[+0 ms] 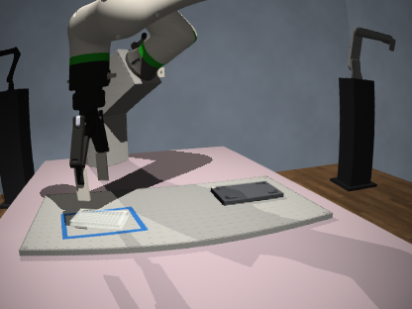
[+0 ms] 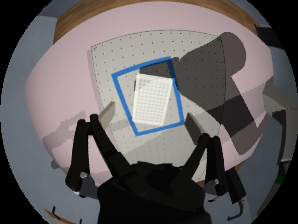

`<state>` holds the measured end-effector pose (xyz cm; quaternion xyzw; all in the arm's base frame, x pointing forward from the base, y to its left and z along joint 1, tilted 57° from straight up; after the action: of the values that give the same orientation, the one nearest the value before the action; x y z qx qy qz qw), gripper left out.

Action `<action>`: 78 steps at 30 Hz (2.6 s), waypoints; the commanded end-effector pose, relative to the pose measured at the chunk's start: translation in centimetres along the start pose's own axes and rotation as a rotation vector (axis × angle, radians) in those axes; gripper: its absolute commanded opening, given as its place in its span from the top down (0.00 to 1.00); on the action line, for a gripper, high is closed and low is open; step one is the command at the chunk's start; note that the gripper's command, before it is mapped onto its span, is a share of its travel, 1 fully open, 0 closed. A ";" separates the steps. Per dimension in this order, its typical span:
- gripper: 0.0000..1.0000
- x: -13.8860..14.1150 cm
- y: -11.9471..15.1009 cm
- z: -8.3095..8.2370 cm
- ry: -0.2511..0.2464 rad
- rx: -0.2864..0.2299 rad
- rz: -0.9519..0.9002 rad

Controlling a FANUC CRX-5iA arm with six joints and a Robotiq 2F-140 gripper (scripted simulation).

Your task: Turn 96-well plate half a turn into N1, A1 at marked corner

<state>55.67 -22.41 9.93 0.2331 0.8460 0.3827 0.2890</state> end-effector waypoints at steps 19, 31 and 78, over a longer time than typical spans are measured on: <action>0.00 0.0 0.0 3.2 0.000 0.000 0.000; 0.00 0.0 0.0 4.8 0.000 0.000 0.000; 1.00 0.0 0.0 5.9 0.000 0.000 0.000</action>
<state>59.63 -19.38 6.73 0.2331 0.8460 0.3826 0.2890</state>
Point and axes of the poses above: the point where the finger pads meet when closed, its own z axis out along the fingers, its own x axis across the jaws, y = z × x, the point moved 8 cm from there along -z, back along the fingers, and after that the axes turned 4 degrees about z, right-handed, at the moved point
